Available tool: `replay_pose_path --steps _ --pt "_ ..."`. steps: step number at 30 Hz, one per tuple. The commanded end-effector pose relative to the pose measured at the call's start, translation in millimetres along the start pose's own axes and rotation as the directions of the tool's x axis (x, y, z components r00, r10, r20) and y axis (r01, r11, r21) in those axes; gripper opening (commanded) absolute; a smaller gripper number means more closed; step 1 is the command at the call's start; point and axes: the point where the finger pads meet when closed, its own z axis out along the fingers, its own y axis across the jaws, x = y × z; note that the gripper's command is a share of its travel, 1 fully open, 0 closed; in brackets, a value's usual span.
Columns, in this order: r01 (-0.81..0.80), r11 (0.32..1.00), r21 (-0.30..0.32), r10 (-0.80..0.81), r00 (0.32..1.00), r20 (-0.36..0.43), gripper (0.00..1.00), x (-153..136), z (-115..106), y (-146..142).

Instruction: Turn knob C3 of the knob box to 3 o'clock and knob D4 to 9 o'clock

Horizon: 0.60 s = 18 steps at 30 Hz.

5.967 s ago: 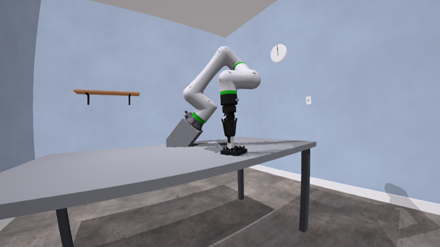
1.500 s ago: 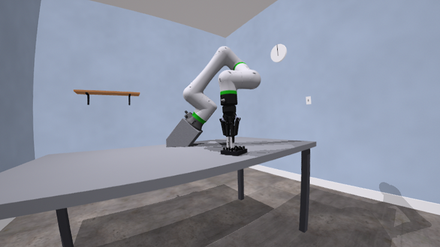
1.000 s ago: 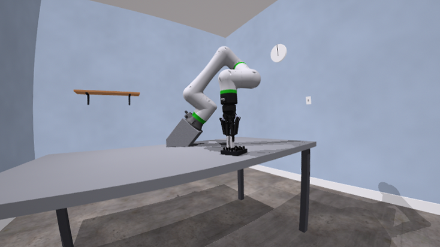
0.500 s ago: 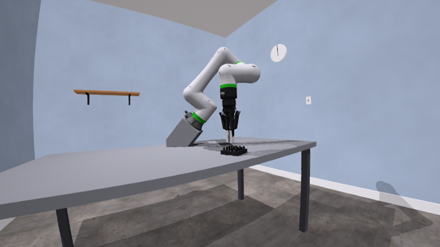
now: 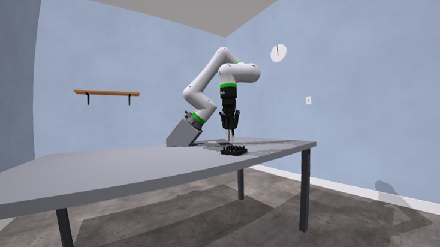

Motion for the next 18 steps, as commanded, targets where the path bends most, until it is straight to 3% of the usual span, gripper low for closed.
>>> replay_pose_path --steps 1,8,18 --pt "0.002 1.0 0.0 -0.002 1.0 0.0 0.12 -0.2 -0.2 0.1" --pt "0.062 0.998 0.0 -0.062 0.998 0.0 0.12 -0.1 -0.6 0.1" --pt "0.397 0.918 0.0 -0.397 0.918 0.0 0.12 0.0 -3.1 0.3"
